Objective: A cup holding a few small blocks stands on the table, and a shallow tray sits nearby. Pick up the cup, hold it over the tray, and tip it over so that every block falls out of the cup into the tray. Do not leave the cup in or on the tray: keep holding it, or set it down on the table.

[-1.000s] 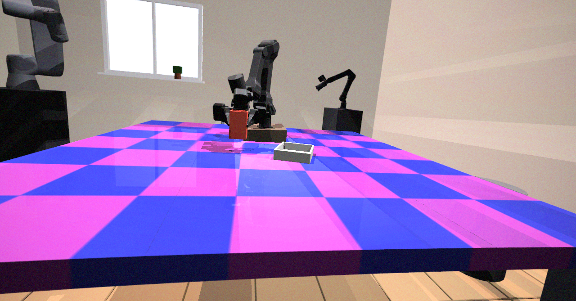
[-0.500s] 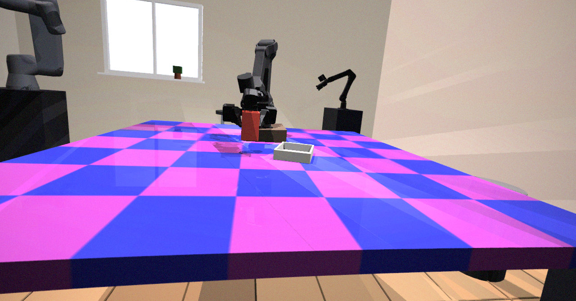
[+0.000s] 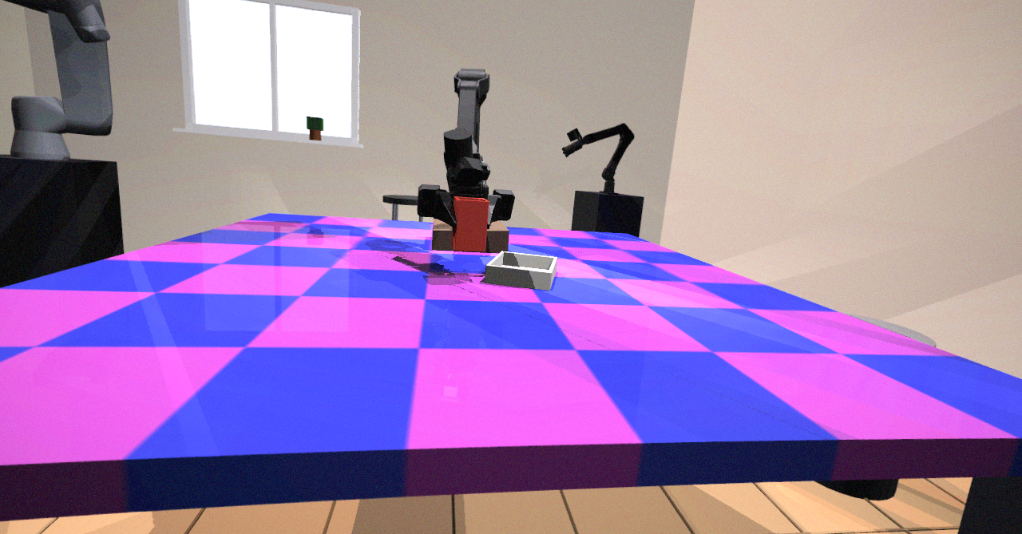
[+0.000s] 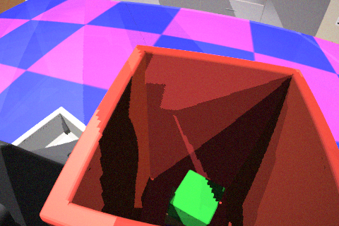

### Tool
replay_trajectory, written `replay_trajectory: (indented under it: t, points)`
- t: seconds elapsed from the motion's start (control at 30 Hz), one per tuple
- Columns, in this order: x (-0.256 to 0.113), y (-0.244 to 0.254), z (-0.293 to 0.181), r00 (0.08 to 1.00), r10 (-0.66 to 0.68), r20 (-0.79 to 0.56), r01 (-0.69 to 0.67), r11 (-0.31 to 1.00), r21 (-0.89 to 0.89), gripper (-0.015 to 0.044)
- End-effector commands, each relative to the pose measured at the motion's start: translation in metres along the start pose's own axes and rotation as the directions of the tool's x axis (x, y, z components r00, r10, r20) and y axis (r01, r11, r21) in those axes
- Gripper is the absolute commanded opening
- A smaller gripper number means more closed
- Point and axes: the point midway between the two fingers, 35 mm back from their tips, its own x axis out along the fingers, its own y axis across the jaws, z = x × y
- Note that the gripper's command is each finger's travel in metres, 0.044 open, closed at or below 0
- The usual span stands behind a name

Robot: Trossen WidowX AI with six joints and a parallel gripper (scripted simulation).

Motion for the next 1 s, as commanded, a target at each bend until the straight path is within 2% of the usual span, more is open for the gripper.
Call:
replay_trajectory:
  t: [0.0,0.97]
  points:
    - [0.006,0.014,0.007,1.000,0.018,0.009,-0.018,1.000,-0.006,0.0000]
    - [0.017,0.120,0.027,0.988,0.153,0.025,-0.151,0.987,-0.061,0.0000]
